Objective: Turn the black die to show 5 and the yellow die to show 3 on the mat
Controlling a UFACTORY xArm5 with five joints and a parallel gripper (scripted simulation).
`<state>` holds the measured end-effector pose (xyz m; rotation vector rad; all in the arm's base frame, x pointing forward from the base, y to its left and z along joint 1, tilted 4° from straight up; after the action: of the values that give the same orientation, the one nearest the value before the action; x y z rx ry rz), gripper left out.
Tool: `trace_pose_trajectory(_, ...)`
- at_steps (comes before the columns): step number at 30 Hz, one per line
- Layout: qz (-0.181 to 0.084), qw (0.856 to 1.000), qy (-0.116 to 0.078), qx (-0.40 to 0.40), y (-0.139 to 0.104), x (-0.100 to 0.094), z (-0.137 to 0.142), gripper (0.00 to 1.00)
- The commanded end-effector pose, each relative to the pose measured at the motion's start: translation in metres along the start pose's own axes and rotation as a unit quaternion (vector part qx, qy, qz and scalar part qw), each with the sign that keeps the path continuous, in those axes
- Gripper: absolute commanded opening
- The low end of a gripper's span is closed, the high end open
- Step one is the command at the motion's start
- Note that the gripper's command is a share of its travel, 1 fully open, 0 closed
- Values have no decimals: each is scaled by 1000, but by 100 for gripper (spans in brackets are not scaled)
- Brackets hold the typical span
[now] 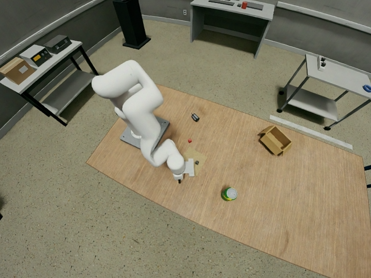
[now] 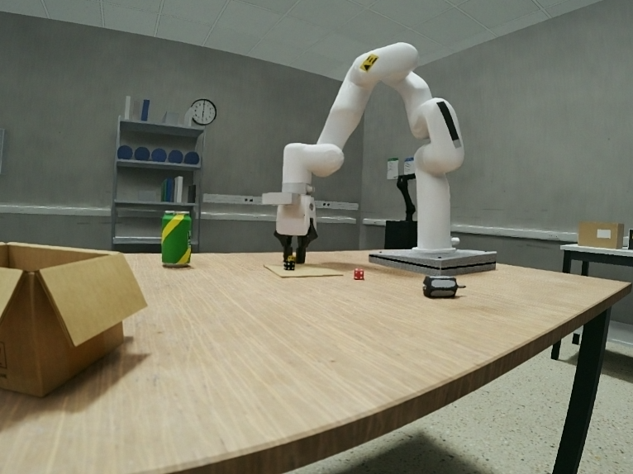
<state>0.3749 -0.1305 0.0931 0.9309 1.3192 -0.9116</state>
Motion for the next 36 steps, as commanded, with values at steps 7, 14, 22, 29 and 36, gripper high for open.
trace_pose_trajectory(7, 1, 1000, -1, 0, 1, -1, 1, 36)
trace_pose_trajectory(14, 1, 1000, -1, 0, 1, -1, 1, 36)
trace_pose_trajectory(22, 1, 1000, -1, 0, 1, -1, 1, 36)
trace_pose_trajectory(29, 1, 1000, -1, 0, 1, -1, 1, 15)
trace_pose_trajectory(36, 1, 1000, -1, 0, 1, -1, 1, 15)
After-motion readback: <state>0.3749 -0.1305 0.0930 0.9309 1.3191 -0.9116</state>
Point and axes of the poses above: the point where the finger pads meet when closed, its own x axis out along the fingers, its own z axis across the jaws, y = z × x, the point moved 9 cm from there along -x, back along the fingers, and after that the axes turned 7 degrees about x, right-handed, at the moved point
